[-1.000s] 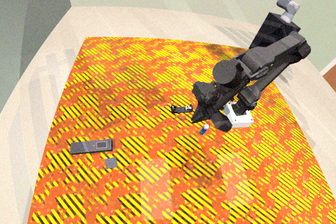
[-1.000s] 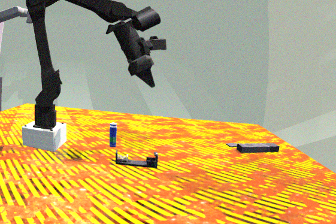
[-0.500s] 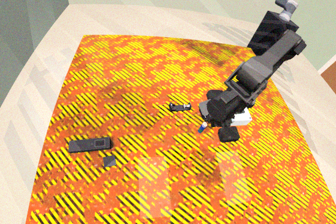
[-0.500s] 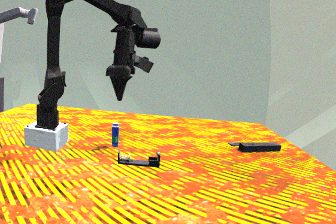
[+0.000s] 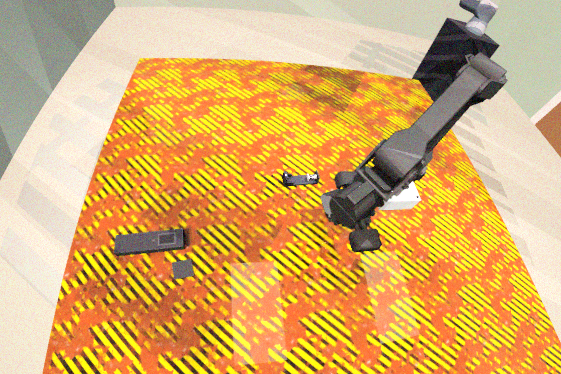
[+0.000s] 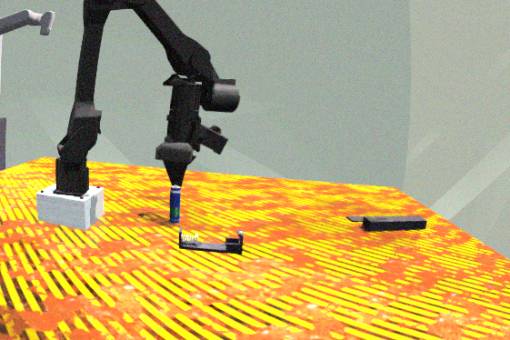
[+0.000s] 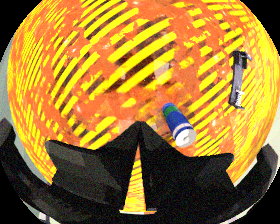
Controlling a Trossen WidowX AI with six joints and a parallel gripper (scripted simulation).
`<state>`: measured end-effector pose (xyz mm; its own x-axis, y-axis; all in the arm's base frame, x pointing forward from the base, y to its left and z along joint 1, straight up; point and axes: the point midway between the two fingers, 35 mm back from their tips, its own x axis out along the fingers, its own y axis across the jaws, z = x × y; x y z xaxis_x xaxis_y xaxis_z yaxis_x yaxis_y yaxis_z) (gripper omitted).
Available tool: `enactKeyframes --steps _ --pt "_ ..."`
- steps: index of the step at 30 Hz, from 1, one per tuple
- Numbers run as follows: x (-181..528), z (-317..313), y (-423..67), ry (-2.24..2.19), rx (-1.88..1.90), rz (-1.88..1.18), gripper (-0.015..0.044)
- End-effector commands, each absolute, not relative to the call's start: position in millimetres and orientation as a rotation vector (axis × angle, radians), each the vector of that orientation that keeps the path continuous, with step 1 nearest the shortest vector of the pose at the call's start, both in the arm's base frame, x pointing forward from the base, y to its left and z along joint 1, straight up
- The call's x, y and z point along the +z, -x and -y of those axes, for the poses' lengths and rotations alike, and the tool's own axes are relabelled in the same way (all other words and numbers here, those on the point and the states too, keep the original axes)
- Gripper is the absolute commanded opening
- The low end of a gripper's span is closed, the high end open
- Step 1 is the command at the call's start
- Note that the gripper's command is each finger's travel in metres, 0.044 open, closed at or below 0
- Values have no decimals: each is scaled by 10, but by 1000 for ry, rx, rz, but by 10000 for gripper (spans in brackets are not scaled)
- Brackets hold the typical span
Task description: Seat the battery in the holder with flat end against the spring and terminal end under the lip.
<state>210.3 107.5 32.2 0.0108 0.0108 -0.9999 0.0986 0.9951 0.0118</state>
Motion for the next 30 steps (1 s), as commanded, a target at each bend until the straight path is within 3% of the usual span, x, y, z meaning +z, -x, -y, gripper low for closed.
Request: enactKeyframes --steps 1,30 --pt "277 -1074 -2120 -94 -69 -1552 0" --pt "271 -593 -2091 -90 -72 -1552 0"
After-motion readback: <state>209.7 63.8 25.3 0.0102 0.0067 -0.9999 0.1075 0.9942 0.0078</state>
